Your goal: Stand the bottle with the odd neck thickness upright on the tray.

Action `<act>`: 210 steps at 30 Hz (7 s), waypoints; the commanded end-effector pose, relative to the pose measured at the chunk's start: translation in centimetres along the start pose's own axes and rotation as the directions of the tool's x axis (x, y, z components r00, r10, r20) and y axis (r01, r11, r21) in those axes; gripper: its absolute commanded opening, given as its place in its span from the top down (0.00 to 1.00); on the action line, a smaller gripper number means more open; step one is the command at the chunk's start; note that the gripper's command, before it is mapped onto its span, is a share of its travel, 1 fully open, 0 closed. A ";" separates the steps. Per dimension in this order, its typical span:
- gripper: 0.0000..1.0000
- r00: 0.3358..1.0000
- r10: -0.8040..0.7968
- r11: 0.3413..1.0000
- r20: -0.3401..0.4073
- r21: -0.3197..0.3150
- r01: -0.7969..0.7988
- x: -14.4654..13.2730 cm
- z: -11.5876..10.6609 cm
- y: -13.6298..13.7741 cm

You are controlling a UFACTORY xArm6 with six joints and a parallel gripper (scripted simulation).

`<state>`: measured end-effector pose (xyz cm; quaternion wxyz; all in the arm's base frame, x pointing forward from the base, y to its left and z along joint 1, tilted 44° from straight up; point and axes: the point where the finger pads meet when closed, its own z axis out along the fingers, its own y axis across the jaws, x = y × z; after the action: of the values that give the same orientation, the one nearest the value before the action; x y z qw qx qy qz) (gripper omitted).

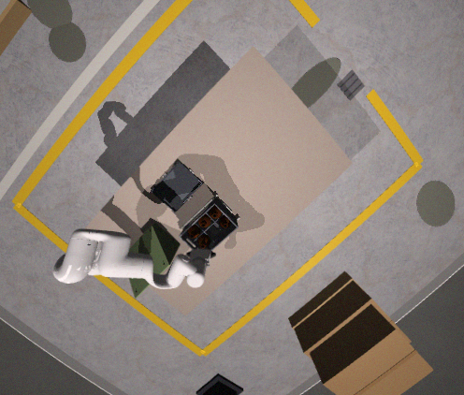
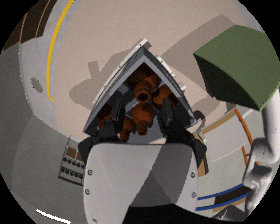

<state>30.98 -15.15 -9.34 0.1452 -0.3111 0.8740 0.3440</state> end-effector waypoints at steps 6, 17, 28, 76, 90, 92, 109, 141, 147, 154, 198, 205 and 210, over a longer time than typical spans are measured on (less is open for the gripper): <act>0.35 1.000 -0.001 1.000 0.000 0.004 0.001 0.0 -0.2 -0.1; 0.35 1.000 -0.001 1.000 0.000 0.004 0.001 0.0 -0.1 -0.1; 0.35 1.000 -0.001 1.000 0.000 0.004 0.001 0.0 0.7 -0.1; 0.35 1.000 -0.001 1.000 0.000 0.004 0.001 0.0 3.9 -0.1; 1.00 1.000 -0.001 1.000 0.000 0.004 0.001 0.0 3.9 -0.1; 1.00 1.000 -0.001 1.000 0.000 0.004 0.001 0.0 3.9 -0.1; 1.00 1.000 -0.001 1.000 0.000 0.004 0.001 0.0 3.9 -0.1; 0.35 1.000 -0.001 1.000 0.000 0.004 0.001 0.0 3.9 -0.1; 0.35 1.000 -0.001 1.000 0.000 0.004 0.001 0.0 3.9 -0.1; 0.35 1.000 -0.001 1.000 0.000 0.004 0.001 0.0 3.9 -0.1; 0.35 1.000 -0.001 1.000 0.000 0.004 0.001 0.0 -3.0 -0.1; 0.35 1.000 -0.001 1.000 0.000 0.004 0.001 0.0 -4.0 -0.1; 0.35 1.000 -0.001 1.000 0.000 0.004 0.001 0.0 -4.5 -0.1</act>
<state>30.80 -17.97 -6.38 0.1451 -0.3110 0.8739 0.3443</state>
